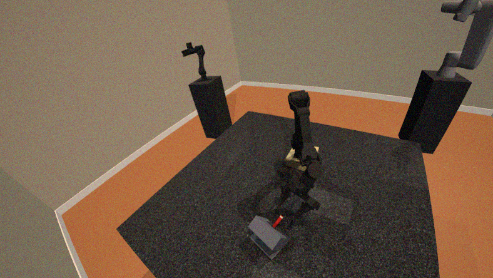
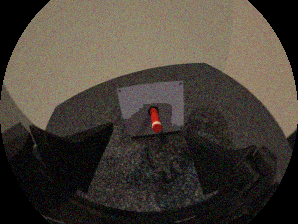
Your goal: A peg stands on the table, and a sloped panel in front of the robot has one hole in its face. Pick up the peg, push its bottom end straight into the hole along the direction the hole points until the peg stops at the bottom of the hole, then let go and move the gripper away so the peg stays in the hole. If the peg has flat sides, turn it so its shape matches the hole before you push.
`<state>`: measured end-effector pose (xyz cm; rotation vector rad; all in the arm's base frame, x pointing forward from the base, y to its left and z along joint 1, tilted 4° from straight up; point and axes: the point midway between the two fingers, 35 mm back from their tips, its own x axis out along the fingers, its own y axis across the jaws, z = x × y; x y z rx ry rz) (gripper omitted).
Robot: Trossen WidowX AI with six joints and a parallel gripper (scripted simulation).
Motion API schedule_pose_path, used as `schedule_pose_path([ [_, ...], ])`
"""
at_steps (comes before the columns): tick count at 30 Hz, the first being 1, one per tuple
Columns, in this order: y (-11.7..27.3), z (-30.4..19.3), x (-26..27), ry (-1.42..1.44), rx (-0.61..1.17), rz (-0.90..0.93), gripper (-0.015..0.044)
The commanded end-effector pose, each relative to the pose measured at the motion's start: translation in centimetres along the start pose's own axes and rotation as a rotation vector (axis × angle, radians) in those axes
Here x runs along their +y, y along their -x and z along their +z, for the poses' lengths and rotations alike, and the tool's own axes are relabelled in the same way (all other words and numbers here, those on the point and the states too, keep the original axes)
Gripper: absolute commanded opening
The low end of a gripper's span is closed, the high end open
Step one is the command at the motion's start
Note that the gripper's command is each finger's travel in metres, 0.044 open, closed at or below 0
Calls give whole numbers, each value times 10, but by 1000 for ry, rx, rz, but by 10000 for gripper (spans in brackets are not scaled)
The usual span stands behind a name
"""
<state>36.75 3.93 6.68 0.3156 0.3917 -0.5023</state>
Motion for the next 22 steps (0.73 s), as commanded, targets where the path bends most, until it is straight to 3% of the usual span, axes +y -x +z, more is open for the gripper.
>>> schedule_pose_path([
  [1,7,0,-1,-2,-2,0,440],
  [22,32,-1,1,0,-3,2,440],
])
